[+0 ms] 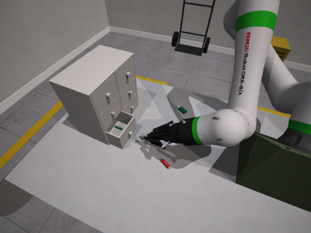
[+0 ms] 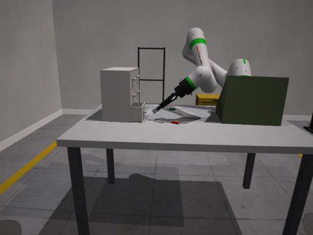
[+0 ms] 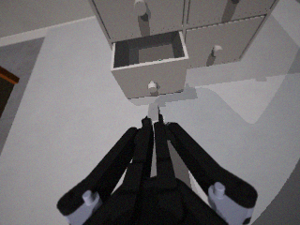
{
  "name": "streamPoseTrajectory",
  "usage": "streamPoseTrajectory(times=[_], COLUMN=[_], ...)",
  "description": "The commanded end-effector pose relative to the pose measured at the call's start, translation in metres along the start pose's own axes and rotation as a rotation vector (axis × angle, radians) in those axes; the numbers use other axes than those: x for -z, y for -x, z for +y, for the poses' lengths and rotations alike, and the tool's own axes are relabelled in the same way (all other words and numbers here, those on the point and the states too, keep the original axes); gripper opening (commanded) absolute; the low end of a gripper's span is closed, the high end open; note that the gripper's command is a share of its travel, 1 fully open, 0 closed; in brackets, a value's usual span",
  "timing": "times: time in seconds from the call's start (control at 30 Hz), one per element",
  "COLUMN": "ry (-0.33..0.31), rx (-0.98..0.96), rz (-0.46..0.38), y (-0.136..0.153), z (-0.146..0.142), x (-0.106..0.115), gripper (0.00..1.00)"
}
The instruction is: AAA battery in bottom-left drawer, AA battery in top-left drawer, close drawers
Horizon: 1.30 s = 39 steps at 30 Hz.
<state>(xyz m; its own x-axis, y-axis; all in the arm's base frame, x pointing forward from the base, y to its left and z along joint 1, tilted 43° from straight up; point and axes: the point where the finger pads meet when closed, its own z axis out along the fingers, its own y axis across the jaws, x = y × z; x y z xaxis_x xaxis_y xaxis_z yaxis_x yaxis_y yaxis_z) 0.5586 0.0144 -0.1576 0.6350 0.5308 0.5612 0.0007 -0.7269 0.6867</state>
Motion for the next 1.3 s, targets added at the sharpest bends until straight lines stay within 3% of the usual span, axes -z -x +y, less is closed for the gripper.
streamPoseTrajectory(times=[0.0, 1.27], ry=[0.000, 0.000], rx=[0.000, 0.000], rz=[0.000, 0.000], y=[-0.0001, -0.0042], z=[-0.0002, -0.0002], x=[-0.0001, -0.0049], gripper=[0.00, 0.00])
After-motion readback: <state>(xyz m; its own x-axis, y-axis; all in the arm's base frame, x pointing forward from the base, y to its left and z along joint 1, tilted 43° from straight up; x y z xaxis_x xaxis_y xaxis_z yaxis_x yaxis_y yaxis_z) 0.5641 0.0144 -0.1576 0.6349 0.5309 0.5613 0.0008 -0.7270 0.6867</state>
